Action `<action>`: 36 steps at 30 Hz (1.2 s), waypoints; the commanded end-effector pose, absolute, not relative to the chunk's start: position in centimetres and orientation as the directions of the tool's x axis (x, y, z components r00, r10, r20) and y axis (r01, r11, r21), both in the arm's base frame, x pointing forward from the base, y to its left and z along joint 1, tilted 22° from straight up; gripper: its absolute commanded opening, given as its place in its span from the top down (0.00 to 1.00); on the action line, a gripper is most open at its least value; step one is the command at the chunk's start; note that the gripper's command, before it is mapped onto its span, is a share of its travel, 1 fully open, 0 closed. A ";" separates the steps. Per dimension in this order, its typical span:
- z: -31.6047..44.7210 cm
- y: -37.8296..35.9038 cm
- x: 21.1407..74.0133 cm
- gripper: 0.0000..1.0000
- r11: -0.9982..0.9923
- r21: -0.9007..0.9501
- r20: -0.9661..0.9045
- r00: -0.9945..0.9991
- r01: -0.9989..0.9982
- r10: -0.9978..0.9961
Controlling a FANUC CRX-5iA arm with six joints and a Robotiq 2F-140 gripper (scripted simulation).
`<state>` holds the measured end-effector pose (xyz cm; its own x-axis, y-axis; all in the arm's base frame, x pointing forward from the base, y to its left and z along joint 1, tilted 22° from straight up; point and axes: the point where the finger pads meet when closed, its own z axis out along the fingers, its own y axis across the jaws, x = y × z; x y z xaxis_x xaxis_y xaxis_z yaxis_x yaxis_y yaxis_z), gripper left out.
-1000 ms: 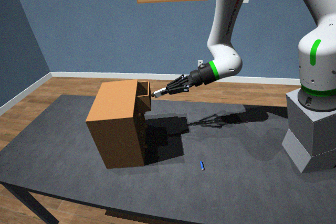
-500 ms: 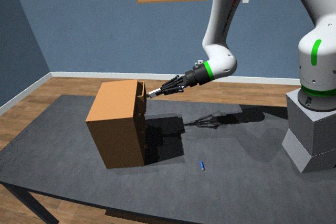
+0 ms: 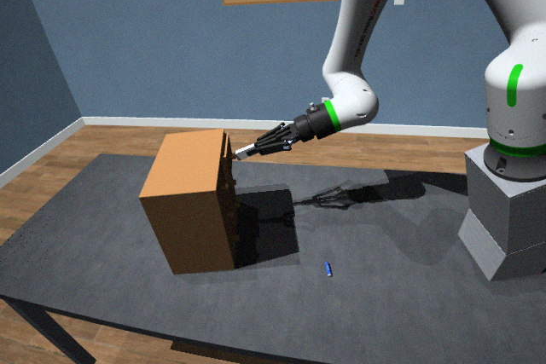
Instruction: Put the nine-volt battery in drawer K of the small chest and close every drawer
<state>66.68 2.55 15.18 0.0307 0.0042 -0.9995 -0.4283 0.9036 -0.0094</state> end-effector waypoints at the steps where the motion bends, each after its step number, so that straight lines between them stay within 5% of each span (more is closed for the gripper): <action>1: 15.3 2.7 66.9 1.00 0.904 -0.010 -1.000 0.031 -0.428 0.004; 36: 15.6 3.0 67.7 1.00 0.904 -0.010 -1.000 0.031 -0.428 0.004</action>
<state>67.70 3.04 15.63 0.0307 0.0042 -0.9995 -0.4283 0.9036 -0.0094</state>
